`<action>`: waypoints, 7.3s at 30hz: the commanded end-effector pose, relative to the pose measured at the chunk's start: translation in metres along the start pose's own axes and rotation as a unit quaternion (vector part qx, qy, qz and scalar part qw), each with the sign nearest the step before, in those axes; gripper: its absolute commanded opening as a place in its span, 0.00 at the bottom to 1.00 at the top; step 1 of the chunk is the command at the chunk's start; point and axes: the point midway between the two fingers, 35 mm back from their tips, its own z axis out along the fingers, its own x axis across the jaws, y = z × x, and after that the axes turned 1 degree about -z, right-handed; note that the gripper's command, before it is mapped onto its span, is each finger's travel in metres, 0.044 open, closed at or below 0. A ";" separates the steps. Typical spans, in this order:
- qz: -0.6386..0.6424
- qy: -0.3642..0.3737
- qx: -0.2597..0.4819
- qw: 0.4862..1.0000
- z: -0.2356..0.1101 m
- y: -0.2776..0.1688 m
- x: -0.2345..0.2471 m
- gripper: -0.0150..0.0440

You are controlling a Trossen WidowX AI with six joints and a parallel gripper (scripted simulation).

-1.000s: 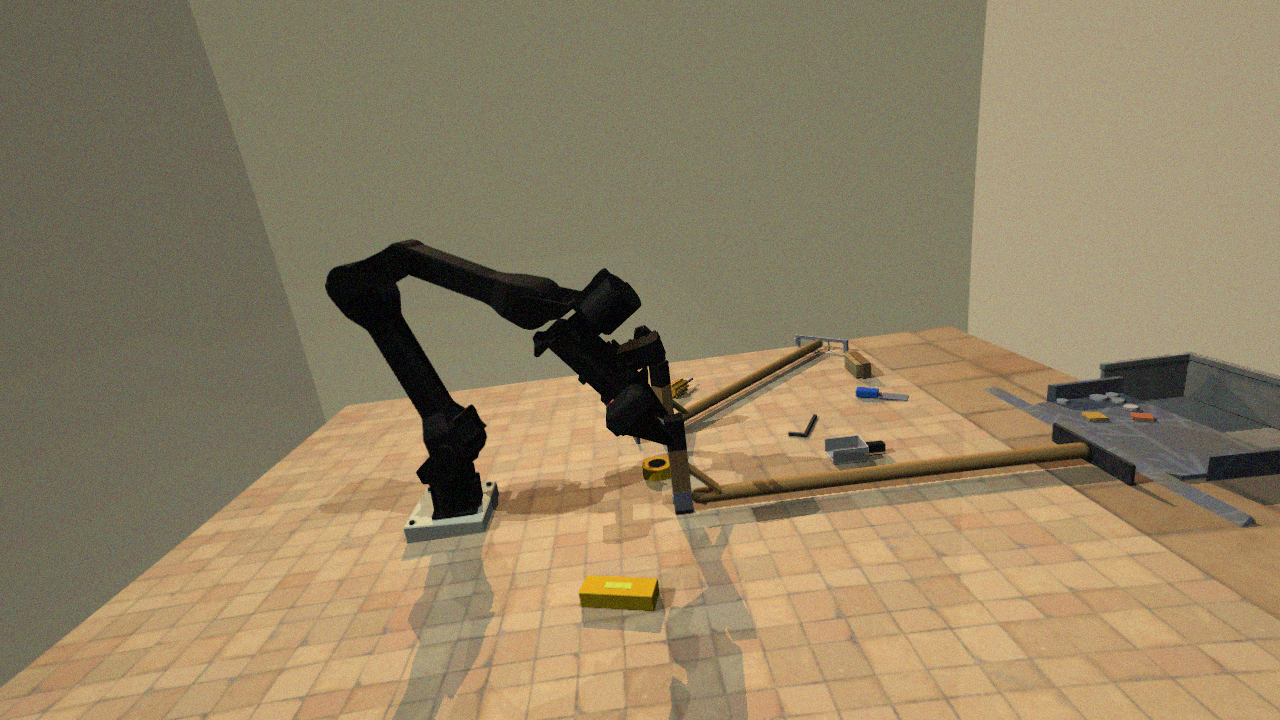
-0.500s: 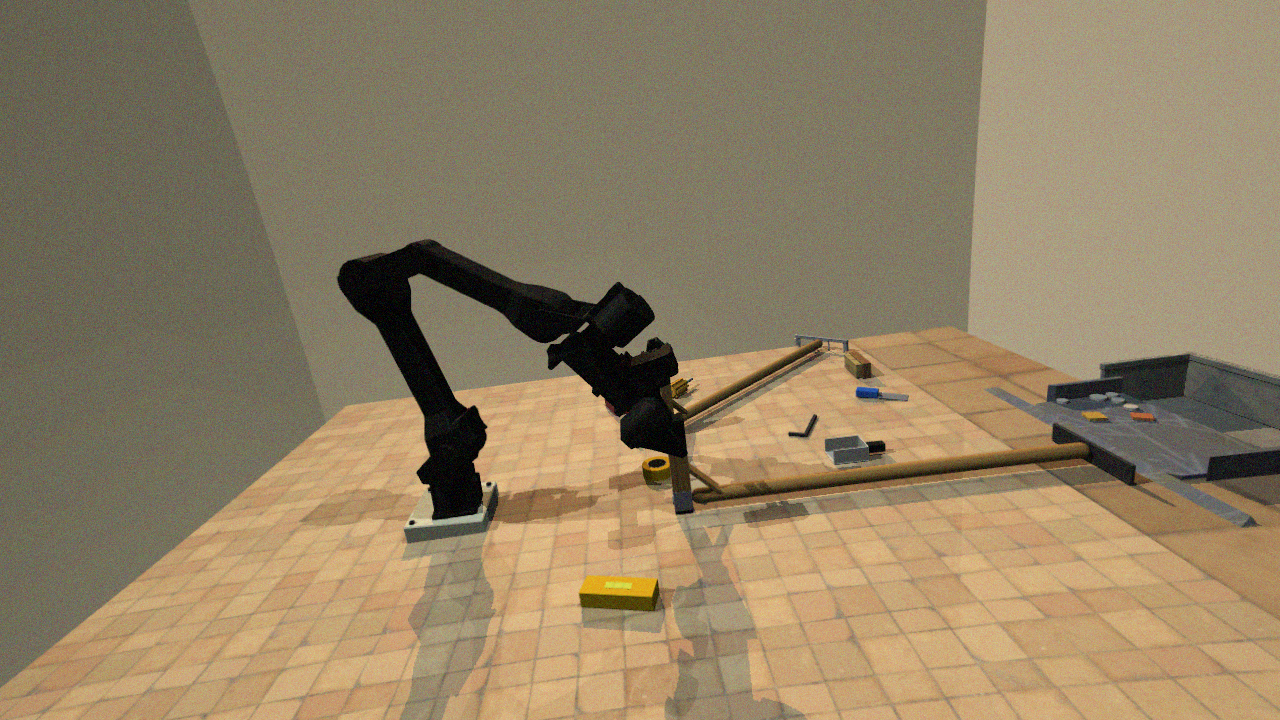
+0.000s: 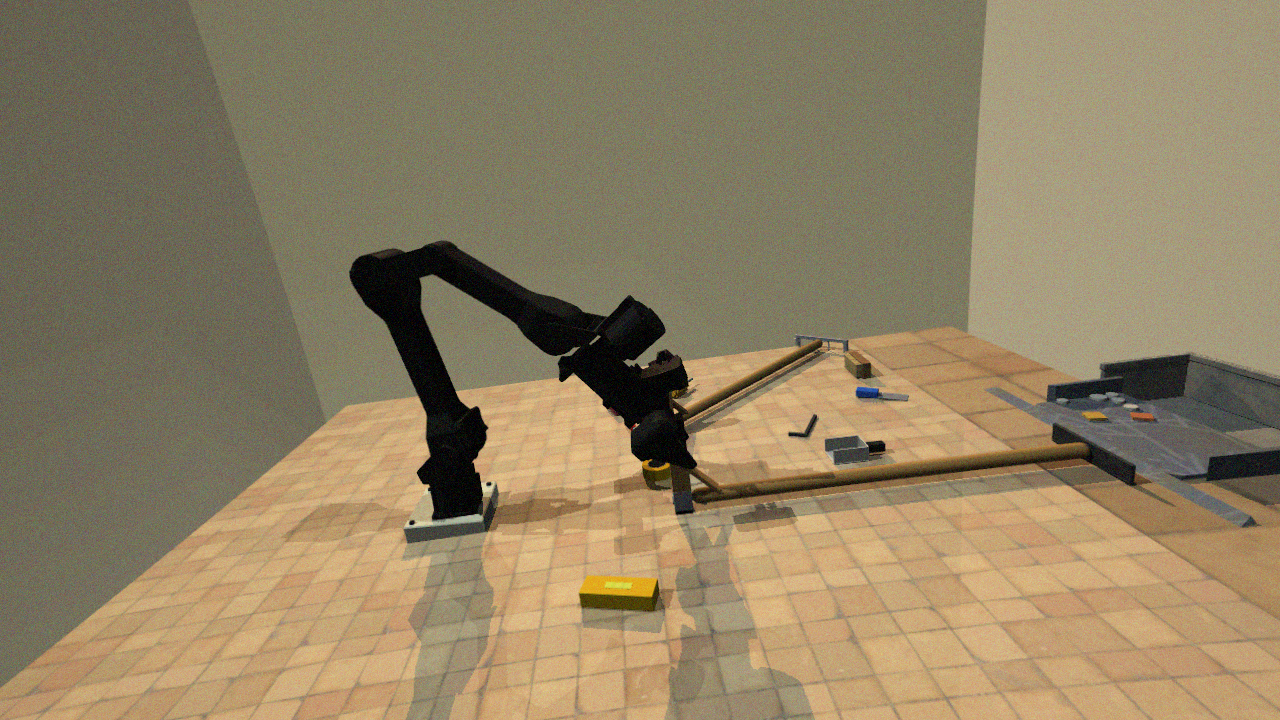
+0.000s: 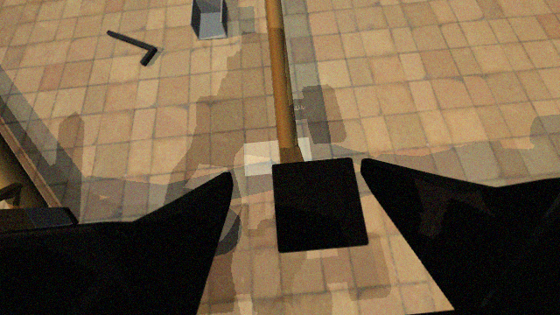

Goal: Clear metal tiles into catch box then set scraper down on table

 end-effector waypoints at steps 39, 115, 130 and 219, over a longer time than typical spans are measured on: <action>0.000 0.001 0.002 1.000 -0.002 0.002 0.015 0.25; -0.002 0.008 0.002 1.000 -0.004 0.006 0.100 0.25; -0.003 0.009 0.000 1.000 0.009 0.025 0.104 0.25; -0.005 0.011 -0.005 1.000 0.087 0.137 0.108 0.25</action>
